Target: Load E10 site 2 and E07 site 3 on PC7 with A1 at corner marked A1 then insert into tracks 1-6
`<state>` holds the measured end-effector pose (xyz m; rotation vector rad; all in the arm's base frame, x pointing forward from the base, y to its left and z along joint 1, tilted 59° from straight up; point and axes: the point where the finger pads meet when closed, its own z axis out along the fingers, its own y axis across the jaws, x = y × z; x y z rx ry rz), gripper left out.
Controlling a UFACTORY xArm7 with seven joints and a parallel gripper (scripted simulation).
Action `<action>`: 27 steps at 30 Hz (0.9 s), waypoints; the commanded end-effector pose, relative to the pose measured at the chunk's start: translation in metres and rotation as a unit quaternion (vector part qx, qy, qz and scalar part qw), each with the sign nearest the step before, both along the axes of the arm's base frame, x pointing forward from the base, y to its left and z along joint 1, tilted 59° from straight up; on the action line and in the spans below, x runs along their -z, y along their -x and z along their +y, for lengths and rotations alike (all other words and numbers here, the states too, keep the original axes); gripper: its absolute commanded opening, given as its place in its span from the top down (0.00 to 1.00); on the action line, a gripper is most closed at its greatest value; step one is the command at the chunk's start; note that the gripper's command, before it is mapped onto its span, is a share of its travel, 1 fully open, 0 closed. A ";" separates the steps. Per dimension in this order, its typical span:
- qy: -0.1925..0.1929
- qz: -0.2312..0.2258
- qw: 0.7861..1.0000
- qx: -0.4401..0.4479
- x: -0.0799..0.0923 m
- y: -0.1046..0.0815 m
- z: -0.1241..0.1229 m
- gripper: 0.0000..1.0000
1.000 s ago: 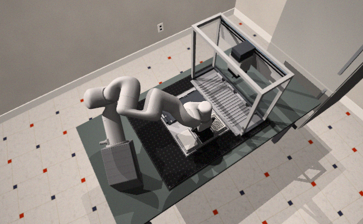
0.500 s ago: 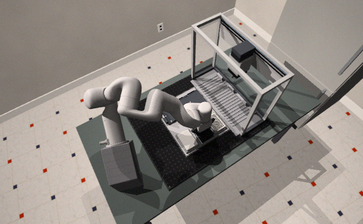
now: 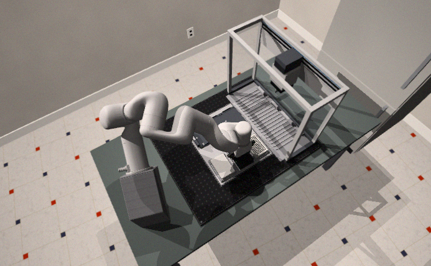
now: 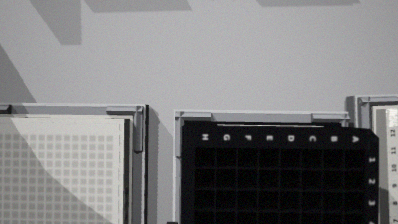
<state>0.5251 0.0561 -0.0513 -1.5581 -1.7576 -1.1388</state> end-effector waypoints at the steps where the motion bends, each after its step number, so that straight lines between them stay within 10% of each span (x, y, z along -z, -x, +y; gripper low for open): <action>1: 0.001 -0.001 1.000 0.002 0.000 -0.001 -0.002 0.00; 2: 0.001 -0.001 1.000 0.002 -0.001 -0.001 -0.002 1.00; 27: 0.001 -0.001 1.000 0.002 -0.001 -0.001 -0.002 1.00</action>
